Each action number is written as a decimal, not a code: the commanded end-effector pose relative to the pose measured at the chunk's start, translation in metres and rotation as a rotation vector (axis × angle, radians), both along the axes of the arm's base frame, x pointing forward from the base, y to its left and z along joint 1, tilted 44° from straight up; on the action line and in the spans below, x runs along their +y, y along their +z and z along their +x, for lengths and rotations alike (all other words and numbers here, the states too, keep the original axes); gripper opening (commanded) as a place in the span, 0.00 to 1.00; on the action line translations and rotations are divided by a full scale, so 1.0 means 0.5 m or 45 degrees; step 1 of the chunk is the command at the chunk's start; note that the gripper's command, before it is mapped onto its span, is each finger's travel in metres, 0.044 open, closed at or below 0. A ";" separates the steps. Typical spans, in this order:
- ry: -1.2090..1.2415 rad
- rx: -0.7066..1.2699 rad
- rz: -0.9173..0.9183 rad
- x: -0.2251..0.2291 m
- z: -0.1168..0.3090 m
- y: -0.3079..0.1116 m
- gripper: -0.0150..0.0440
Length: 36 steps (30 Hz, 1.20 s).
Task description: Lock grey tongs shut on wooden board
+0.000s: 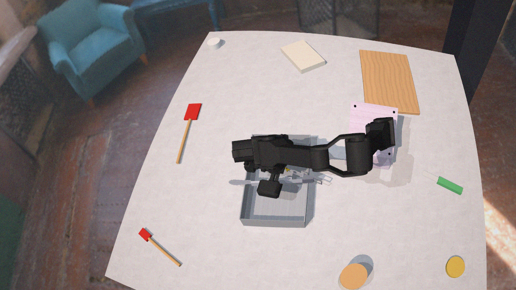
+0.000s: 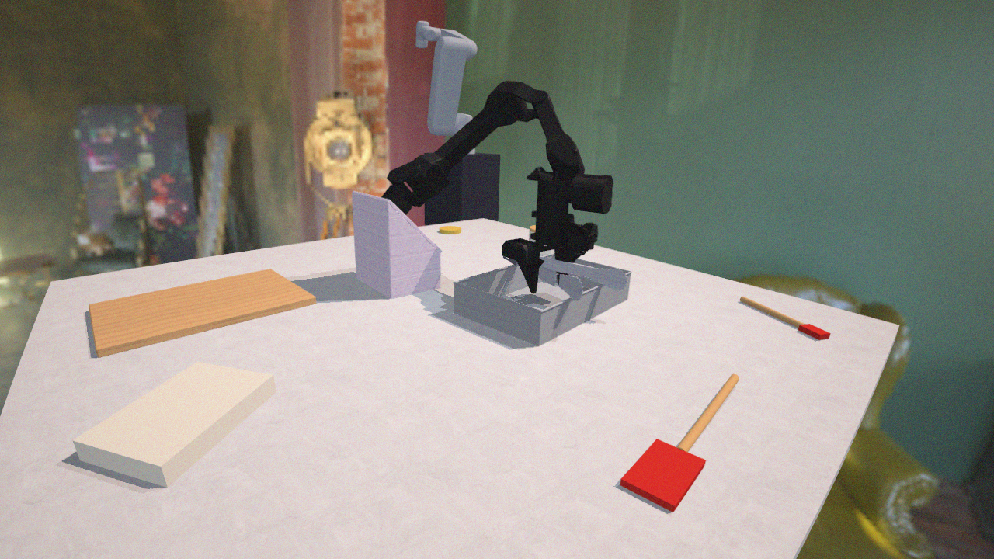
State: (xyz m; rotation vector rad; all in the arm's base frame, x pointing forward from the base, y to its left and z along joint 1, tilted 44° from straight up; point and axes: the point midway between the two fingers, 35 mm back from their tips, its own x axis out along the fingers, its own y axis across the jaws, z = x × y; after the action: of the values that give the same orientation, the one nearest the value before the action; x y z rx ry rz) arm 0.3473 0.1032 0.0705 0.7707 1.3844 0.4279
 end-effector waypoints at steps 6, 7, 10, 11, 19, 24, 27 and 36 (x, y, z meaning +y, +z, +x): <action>0.002 -0.003 0.004 0.001 0.001 0.002 0.74; 0.002 -0.003 0.004 0.001 0.001 0.002 0.73; 0.002 -0.003 0.004 0.001 0.001 0.002 0.70; 0.002 -0.003 0.004 0.001 0.001 0.002 0.69; 0.002 -0.003 0.004 0.001 0.001 0.002 0.59; 0.002 -0.003 0.004 0.001 0.001 0.002 0.54; 0.002 -0.003 0.004 0.001 0.001 0.002 0.50; 0.002 -0.003 0.004 0.001 0.001 0.002 0.40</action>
State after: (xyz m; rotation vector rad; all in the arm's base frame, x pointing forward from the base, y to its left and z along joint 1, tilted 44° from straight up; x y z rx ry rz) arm 0.3468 0.1023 0.0700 0.7706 1.3876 0.4226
